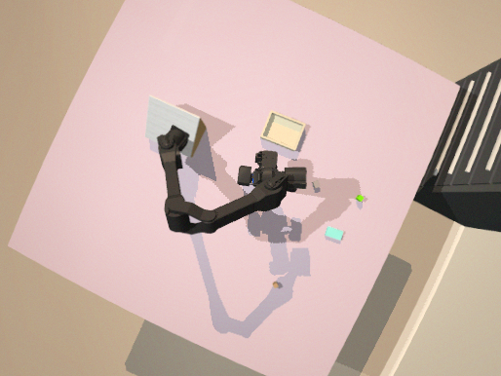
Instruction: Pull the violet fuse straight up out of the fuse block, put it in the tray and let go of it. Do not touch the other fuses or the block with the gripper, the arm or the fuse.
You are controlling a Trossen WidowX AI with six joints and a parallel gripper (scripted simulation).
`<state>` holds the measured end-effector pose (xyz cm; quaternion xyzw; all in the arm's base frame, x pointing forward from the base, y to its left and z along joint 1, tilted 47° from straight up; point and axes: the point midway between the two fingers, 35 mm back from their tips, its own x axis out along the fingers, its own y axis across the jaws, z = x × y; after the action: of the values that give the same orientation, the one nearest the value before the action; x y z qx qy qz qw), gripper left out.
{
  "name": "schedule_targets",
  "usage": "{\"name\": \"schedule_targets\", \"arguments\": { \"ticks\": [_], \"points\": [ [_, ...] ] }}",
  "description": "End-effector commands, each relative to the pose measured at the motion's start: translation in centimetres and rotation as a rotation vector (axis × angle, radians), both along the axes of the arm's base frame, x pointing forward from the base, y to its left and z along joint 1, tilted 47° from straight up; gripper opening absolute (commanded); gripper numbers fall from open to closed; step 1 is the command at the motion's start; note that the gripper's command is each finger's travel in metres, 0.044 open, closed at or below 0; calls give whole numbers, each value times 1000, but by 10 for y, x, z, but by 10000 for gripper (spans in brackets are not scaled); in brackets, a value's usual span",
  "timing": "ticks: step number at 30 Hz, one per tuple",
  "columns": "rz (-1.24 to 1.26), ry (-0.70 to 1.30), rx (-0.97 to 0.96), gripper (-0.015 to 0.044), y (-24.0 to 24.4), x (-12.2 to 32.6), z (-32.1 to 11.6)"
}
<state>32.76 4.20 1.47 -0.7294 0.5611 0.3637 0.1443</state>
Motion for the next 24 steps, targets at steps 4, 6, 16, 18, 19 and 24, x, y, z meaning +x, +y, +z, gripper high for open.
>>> {"name": "schedule_targets", "arguments": {
  "ticks": [4, 6, 16, 18, 19, 24],
  "points": [
    [2, 3, -5, 74, -7, 0, -5],
    [2, 3, -5, 74, -8, 0, -6],
    [2, 3, -5, 74, -10, 0, -8],
    [2, 3, -5, 74, -11, 0, -9],
    [2, 3, -5, 74, -12, 0, -10],
    [2, 3, -6, 74, -15, 1, -13]
  ]
}}
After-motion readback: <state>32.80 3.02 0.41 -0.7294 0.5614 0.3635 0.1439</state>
